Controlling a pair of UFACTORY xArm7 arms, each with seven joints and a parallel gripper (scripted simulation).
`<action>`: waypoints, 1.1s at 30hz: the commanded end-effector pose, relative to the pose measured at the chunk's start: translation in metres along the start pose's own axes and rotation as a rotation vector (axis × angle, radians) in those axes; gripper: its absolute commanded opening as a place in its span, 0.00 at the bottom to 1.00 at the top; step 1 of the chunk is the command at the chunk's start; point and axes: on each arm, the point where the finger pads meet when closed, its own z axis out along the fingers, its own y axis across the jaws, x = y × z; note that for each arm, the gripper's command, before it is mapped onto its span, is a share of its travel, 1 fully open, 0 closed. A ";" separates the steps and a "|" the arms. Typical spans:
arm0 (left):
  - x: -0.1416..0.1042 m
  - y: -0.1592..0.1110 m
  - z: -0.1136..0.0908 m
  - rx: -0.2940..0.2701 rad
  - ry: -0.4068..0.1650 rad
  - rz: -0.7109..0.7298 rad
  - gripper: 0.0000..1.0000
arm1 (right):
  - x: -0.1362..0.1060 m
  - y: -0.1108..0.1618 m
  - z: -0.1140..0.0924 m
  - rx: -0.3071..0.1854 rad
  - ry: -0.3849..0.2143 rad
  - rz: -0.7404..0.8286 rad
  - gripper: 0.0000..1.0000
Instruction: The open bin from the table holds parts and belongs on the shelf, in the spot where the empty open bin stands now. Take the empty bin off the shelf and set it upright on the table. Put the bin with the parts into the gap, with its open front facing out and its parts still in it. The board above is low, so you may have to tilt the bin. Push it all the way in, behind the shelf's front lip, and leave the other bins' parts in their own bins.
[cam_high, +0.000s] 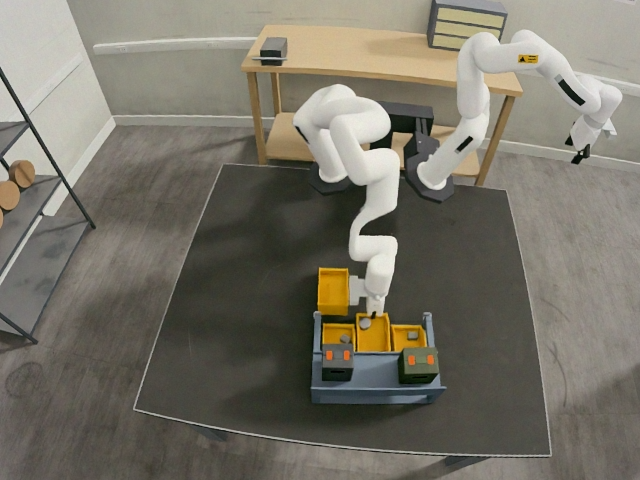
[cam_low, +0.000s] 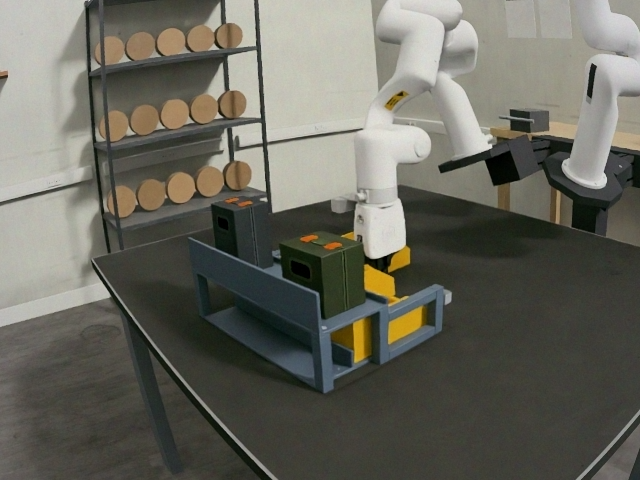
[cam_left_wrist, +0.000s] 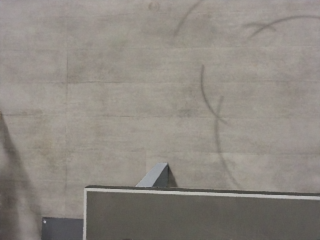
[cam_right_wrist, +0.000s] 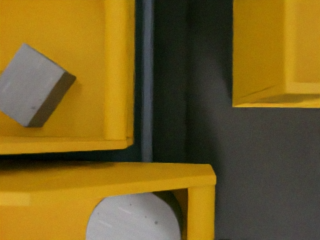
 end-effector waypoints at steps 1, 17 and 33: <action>0.001 0.000 -0.002 -0.001 0.004 -0.001 1.00 | -0.001 -0.010 -0.002 0.005 -0.002 0.000 0.00; 0.001 0.000 -0.002 -0.001 0.004 -0.001 1.00 | -0.001 -0.031 -0.002 0.005 -0.002 0.000 0.00; 0.001 0.000 -0.002 -0.001 0.004 -0.001 1.00 | -0.001 -0.043 -0.002 0.005 -0.002 0.000 0.00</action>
